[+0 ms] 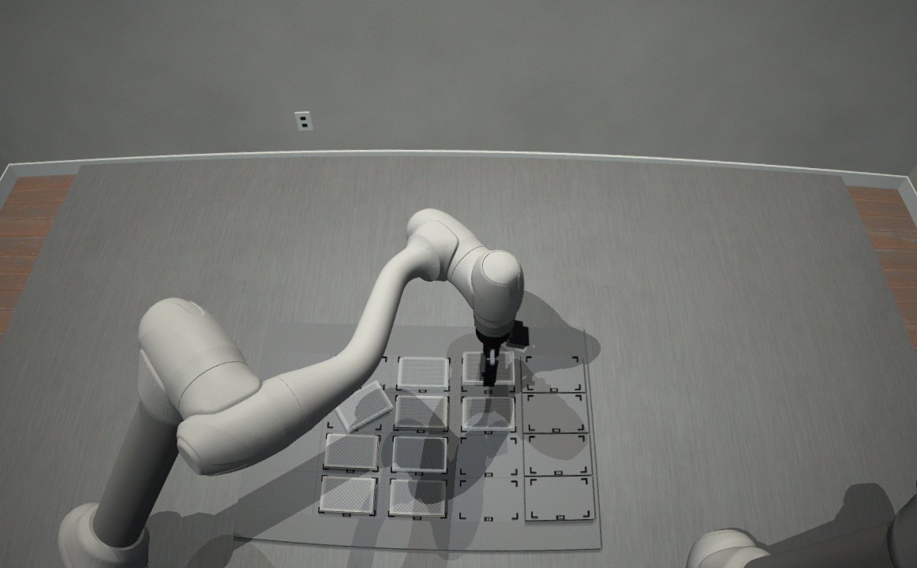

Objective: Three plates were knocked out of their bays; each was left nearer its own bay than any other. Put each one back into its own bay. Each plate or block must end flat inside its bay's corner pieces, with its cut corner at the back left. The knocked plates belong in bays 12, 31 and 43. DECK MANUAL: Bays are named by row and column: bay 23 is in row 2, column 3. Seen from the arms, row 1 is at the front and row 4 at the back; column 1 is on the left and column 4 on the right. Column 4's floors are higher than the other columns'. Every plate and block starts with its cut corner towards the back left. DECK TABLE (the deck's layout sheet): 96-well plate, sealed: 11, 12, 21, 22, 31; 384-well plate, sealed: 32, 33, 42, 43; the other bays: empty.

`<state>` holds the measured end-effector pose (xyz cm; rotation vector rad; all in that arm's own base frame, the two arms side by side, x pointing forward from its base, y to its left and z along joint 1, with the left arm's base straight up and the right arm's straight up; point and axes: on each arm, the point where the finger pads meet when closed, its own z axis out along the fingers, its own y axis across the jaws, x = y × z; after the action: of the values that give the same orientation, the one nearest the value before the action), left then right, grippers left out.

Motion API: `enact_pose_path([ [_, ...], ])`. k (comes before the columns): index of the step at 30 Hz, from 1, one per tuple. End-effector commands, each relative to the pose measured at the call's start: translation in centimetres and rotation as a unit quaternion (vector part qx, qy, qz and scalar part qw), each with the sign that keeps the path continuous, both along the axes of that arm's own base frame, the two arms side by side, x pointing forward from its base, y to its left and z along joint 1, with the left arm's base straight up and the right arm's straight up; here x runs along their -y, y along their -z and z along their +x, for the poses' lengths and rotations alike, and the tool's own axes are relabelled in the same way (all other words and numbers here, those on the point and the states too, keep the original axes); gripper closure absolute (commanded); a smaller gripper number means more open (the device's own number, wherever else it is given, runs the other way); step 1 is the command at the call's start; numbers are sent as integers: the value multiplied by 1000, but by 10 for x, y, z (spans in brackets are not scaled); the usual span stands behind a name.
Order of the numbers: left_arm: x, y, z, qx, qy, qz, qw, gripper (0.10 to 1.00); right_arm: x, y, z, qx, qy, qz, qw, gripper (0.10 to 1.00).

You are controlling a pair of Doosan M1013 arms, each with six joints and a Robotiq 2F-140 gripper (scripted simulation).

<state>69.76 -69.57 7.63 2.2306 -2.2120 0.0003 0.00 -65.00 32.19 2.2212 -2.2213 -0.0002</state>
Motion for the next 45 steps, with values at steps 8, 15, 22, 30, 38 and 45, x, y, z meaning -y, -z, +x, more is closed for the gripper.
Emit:
enact_pose_path([
  [8, 0, 9, 0, 1, 0, 0, 1000, 999, 0, -1, 0, 0, 0, -1, 1000, 98],
  [15, 1, 18, 0, 1, 0, 0, 1000, 999, 0, -1, 0, 0, 0, -1, 1000, 98],
  [22, 1, 21, 0, 1, 0, 0, 1000, 999, 0, -1, 0, 0, 0, -1, 1000, 98],
  [30, 1, 21, 0, 1, 0, 0, 1000, 999, 0, -1, 0, 0, 0, -1, 1000, 98],
  [38, 1, 21, 0, 1, 0, 0, 1000, 999, 0, -1, 0, 0, 0, -1, 1000, 98],
  [45, 1, 21, 0, 1, 0, 0, 1000, 999, 0, -1, 0, 0, 0, -1, 1000, 98],
])
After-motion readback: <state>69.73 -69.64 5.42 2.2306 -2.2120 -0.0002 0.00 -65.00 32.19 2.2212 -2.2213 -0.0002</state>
